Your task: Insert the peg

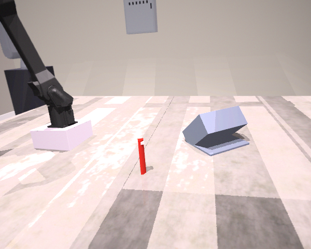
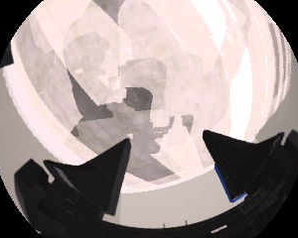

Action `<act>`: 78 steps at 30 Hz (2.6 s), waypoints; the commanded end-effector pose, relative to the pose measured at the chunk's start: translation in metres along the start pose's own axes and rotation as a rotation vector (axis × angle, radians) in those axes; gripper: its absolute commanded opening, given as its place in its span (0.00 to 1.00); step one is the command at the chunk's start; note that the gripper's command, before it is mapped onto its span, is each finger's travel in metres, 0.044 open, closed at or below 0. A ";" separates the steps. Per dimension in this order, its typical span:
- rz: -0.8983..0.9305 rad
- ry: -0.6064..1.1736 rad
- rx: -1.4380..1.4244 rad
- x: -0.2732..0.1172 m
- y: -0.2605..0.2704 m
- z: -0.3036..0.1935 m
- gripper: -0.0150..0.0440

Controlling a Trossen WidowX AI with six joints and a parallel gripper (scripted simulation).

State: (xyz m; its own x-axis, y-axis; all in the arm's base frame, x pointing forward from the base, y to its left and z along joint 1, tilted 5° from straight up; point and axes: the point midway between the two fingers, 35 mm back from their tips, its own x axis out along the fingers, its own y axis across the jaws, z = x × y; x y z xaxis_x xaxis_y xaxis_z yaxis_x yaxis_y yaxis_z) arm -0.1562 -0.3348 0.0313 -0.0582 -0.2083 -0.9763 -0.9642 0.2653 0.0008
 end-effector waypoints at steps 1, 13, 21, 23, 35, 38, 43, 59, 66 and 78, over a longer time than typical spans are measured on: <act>-0.001 0.000 -0.005 0.000 -0.001 0.000 0.98; -0.035 -0.017 -0.338 -0.002 -0.053 -0.003 1.00; -0.057 -0.021 -0.573 -0.006 -0.089 0.001 1.00; -0.063 -0.022 -0.631 -0.007 -0.097 0.003 1.00; -0.100 -0.026 -0.948 -0.012 -0.145 0.015 1.00; -0.111 -0.026 -1.036 -0.014 -0.158 0.019 1.00; -0.129 -0.023 -1.177 -0.017 -0.179 0.026 1.00; -0.177 -0.017 -1.619 -0.027 -0.241 0.057 1.00; -0.198 -0.015 -1.826 -0.032 -0.264 0.074 1.00; -0.242 -0.007 -2.185 -0.041 -0.302 0.108 1.00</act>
State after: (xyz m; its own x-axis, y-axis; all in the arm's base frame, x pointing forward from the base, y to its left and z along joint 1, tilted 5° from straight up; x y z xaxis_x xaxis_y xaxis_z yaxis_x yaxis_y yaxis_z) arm 0.1570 -0.3074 0.0457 0.0701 -0.0611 -0.9957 0.2874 -0.9546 0.0788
